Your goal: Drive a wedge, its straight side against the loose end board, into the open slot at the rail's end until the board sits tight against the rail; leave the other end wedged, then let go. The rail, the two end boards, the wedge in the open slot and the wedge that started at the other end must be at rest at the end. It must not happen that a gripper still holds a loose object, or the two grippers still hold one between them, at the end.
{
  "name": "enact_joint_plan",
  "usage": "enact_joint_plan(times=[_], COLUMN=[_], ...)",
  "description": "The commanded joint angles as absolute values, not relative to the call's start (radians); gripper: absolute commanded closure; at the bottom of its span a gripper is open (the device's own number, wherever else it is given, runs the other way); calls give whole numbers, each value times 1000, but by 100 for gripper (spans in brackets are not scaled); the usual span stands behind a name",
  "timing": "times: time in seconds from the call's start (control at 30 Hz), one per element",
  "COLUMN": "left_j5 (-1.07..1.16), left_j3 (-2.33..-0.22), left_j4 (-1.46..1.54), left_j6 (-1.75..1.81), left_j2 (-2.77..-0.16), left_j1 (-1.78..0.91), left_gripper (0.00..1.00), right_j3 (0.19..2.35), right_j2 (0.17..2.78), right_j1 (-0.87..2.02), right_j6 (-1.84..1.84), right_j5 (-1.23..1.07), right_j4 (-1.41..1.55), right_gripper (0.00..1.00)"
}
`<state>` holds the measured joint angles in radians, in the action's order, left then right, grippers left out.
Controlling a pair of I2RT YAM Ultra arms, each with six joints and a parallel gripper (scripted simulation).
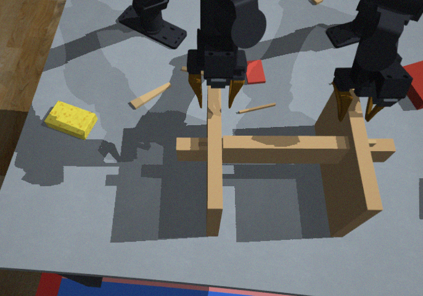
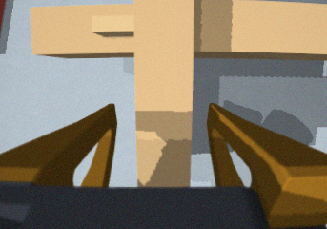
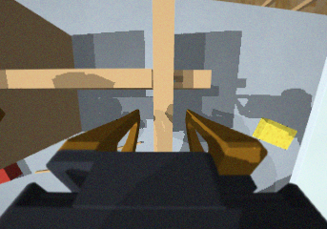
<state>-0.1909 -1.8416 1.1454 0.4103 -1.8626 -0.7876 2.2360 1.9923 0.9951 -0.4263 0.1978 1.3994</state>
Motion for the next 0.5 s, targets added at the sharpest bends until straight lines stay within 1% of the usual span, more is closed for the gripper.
enact_joint_plan(times=[0.0,0.47], left_j5=[-199,-199], left_j3=[-1835,-1843], left_j4=[1114,1113], left_j6=[406,406], left_j2=[-1825,-1819], left_j1=[-783,-783], left_gripper=[100,100], right_j3=[2250,2250], right_j2=[1967,1967], right_j1=[989,989], right_j6=[-420,-420], right_j5=[212,212], right_j4=[1374,1374], right_gripper=[47,47])
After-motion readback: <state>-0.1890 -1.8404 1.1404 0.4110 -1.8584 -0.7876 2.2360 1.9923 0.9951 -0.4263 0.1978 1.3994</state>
